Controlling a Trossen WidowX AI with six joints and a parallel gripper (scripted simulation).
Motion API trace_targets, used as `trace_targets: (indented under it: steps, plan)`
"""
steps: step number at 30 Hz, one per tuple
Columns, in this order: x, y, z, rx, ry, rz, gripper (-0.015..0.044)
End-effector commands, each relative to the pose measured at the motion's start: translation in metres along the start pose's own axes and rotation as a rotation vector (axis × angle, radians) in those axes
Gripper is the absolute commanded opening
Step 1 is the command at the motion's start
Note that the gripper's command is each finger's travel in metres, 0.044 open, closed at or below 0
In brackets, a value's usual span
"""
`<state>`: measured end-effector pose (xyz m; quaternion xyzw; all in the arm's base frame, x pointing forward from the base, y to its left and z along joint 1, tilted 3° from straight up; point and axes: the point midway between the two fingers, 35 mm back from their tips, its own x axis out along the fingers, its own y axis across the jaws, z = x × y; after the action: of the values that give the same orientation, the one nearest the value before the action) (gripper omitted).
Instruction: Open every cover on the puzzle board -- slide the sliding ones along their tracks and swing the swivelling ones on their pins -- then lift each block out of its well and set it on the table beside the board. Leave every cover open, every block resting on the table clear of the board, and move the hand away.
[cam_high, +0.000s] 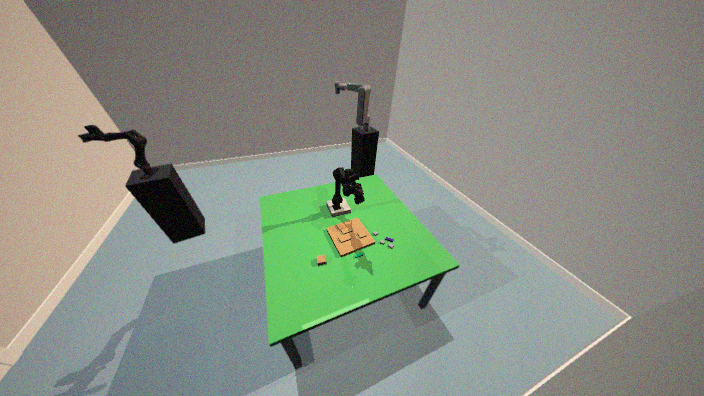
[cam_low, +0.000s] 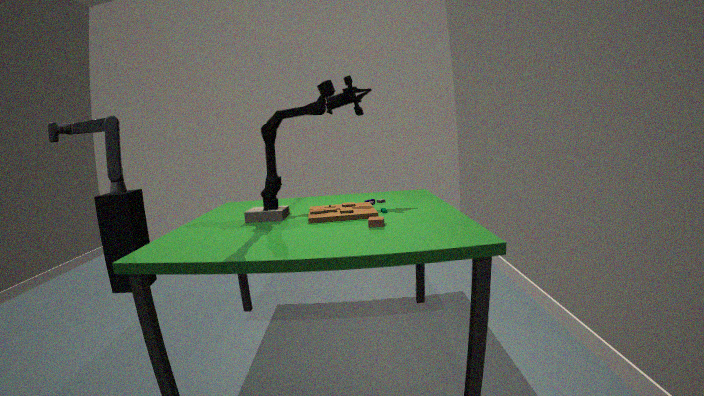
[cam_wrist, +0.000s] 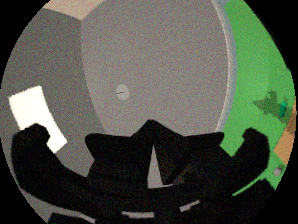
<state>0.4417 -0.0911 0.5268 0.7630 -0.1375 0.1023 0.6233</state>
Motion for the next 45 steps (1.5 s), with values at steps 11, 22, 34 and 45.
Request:
trace_targets:
  steps: [11,22,34,45]
  plan:
    - [0.003,-0.065,-0.003,-0.147,0.004,-0.196,0.0]
    - [-0.003,-0.123,-0.004,-0.287,0.027,-0.386,0.0]
    - [-0.021,-0.184,-0.007,-0.443,0.091,-0.592,0.0]
    - [-0.045,-0.237,-0.012,-0.591,0.19,-0.784,0.0]
